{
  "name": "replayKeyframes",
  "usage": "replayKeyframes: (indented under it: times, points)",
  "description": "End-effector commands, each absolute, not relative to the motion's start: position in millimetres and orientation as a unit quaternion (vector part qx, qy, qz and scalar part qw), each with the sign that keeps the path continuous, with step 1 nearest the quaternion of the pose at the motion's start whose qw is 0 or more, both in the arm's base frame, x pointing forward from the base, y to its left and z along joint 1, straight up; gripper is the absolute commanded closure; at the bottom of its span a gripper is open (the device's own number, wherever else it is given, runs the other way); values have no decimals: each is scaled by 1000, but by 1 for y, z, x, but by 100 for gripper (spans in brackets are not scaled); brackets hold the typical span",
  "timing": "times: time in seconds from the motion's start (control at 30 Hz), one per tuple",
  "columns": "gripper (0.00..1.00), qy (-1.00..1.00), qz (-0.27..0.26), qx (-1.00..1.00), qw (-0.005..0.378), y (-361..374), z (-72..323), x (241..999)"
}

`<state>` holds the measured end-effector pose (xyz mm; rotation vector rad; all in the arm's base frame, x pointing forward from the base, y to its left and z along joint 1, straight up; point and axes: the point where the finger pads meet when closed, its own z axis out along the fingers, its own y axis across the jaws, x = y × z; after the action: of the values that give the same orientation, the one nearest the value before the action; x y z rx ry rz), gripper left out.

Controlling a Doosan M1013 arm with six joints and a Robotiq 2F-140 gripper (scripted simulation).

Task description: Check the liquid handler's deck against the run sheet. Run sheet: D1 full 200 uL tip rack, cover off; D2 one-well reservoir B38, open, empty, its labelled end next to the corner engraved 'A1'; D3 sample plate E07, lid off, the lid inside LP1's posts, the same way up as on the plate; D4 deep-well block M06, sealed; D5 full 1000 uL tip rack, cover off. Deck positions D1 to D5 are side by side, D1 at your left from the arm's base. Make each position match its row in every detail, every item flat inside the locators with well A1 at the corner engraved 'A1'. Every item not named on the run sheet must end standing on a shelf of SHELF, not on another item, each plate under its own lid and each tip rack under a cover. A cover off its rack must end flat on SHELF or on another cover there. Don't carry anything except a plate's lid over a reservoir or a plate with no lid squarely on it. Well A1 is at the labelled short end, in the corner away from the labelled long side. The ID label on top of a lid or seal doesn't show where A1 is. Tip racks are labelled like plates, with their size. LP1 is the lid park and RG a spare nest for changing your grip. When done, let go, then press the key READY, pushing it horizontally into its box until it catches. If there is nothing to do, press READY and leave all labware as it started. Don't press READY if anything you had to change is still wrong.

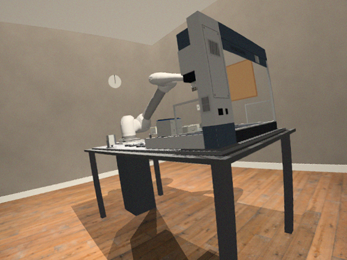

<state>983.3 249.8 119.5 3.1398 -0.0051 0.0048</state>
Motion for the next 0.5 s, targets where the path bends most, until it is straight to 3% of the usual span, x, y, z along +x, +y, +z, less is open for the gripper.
replayKeyframes:
  times: [0.0,0.47]
  points:
    - [34,-2,2,1000,0,250,125,984]
    - [34,-2,2,1000,0,250,145,983]
